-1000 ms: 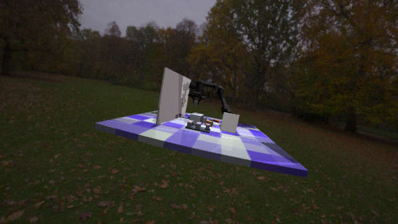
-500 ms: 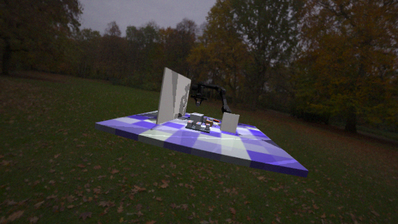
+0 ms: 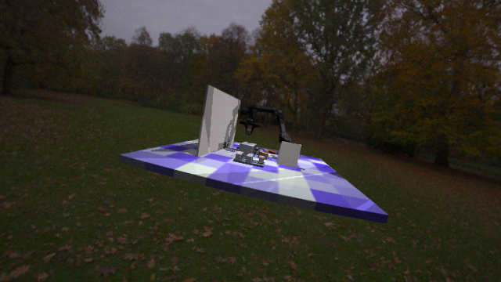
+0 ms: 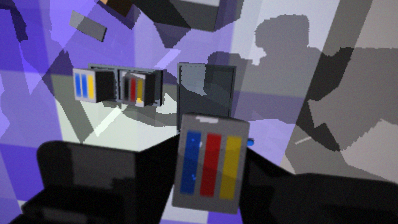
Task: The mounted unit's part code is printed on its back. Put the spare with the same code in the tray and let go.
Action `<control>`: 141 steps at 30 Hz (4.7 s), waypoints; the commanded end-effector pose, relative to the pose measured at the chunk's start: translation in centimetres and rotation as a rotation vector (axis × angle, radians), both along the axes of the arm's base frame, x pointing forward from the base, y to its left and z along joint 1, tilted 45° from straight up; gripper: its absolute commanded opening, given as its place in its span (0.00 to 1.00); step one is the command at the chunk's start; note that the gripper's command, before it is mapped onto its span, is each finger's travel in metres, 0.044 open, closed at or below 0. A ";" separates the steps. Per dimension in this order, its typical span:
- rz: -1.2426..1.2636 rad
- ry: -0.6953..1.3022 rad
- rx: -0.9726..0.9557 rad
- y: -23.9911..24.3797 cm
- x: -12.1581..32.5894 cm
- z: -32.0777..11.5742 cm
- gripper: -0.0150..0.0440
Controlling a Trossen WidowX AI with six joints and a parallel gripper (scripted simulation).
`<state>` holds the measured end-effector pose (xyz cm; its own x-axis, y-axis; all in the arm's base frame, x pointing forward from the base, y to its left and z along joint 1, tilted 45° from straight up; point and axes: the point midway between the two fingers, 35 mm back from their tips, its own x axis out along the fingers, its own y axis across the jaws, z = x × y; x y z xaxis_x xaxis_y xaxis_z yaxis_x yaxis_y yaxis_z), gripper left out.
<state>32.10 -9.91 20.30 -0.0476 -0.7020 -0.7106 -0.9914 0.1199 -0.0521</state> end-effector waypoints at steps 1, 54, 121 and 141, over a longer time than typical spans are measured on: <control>0.002 0.004 -0.004 -0.3 0.0 -0.3 0.25; 0.002 0.002 0.001 -3.4 0.4 -3.5 0.25; 0.003 0.001 -0.005 -7.5 -0.1 -7.3 0.25; 0.003 0.001 -0.010 -8.7 -0.5 -8.3 0.25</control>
<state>31.71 -18.47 12.22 -0.0453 -0.7100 -0.7027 -0.9913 0.1189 -0.0562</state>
